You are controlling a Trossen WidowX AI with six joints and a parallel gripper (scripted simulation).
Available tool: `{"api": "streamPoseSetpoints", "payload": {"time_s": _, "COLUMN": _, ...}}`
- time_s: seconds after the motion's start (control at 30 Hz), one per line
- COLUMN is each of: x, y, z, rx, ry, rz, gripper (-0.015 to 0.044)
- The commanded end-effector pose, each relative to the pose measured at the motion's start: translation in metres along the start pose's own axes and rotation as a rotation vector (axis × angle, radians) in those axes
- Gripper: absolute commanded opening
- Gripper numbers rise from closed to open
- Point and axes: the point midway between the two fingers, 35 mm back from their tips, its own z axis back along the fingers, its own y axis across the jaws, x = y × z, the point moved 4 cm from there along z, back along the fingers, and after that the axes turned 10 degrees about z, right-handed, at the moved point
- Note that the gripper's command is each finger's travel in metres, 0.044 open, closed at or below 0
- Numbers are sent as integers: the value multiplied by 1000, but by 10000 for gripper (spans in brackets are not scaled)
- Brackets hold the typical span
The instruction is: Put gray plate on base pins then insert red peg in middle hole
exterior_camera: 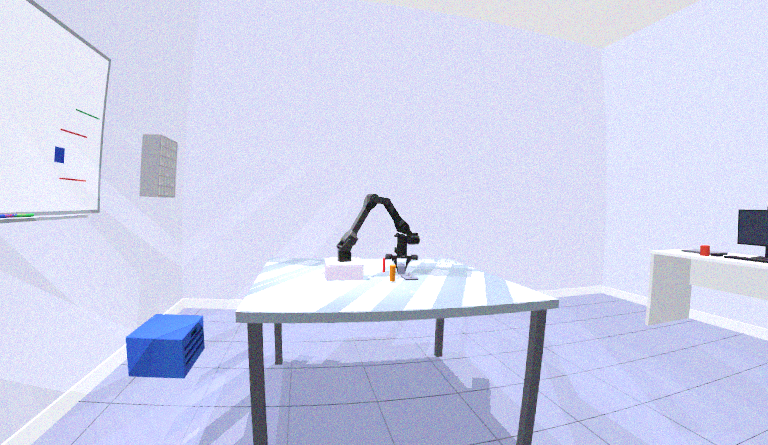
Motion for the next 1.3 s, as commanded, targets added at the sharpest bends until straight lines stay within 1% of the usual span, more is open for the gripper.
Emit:
{"api": "streamPoseSetpoints", "payload": {"time_s": 0.0, "x": 0, "y": -1, "z": 7, "rx": 0, "ry": -2, "rz": 3, "gripper": 0}}
{"api": "streamPoseSetpoints", "payload": {"time_s": 0.63, "x": -1, "y": -7, "z": 66, "rx": -1, "ry": -2, "rz": 3, "gripper": 0}}
{"api": "streamPoseSetpoints", "payload": {"time_s": 1.27, "x": -5, "y": -1, "z": 127, "rx": -1, "ry": -2, "rz": 3, "gripper": 0}}
